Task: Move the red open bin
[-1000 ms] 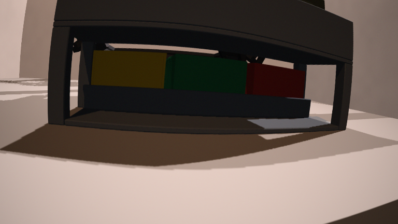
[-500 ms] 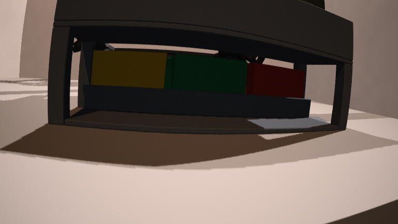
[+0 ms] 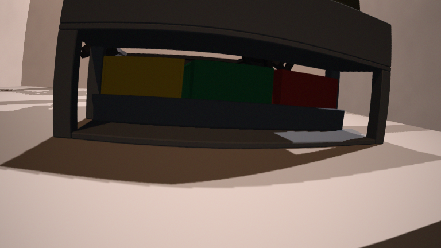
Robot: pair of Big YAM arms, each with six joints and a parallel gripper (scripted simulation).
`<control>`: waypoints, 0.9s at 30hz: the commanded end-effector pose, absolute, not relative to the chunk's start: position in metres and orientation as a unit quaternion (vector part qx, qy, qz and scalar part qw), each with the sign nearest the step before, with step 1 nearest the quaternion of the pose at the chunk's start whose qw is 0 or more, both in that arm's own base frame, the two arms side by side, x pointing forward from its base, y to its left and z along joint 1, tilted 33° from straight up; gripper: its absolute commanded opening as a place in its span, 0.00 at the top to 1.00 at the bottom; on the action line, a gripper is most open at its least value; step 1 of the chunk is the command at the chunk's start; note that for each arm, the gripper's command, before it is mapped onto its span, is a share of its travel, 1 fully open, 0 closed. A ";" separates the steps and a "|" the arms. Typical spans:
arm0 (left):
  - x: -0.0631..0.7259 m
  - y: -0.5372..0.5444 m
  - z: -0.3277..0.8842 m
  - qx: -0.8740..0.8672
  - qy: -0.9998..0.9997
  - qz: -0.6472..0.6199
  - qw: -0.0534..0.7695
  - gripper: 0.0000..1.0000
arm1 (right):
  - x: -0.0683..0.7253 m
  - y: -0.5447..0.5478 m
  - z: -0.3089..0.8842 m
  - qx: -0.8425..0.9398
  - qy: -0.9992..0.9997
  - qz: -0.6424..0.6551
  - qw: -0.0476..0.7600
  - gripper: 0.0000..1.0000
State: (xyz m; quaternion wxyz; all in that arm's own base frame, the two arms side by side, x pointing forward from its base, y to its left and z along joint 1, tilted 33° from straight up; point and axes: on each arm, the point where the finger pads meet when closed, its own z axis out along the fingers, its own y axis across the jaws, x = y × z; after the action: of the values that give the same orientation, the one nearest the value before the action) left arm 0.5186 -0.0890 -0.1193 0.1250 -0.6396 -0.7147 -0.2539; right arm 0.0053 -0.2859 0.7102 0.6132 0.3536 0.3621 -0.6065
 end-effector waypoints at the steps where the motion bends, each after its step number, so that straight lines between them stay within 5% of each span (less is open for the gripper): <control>1: 0.526 -0.081 -0.122 -0.636 -0.717 -0.255 0.124 0.10 | 0.001 -0.270 0.721 0.342 0.344 -0.617 0.620 0.00; 27: 0.525 -0.077 -0.130 -0.637 -0.717 -0.255 0.125 0.10 | 0.001 -0.270 0.721 0.342 0.344 -0.617 0.620 0.00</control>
State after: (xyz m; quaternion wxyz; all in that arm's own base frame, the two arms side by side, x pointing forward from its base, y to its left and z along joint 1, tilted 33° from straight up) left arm 0.5195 -0.0861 -0.1245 0.1247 -0.6395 -0.7148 -0.2542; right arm 0.0053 -0.2859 0.7102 0.6132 0.3536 0.3621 -0.6065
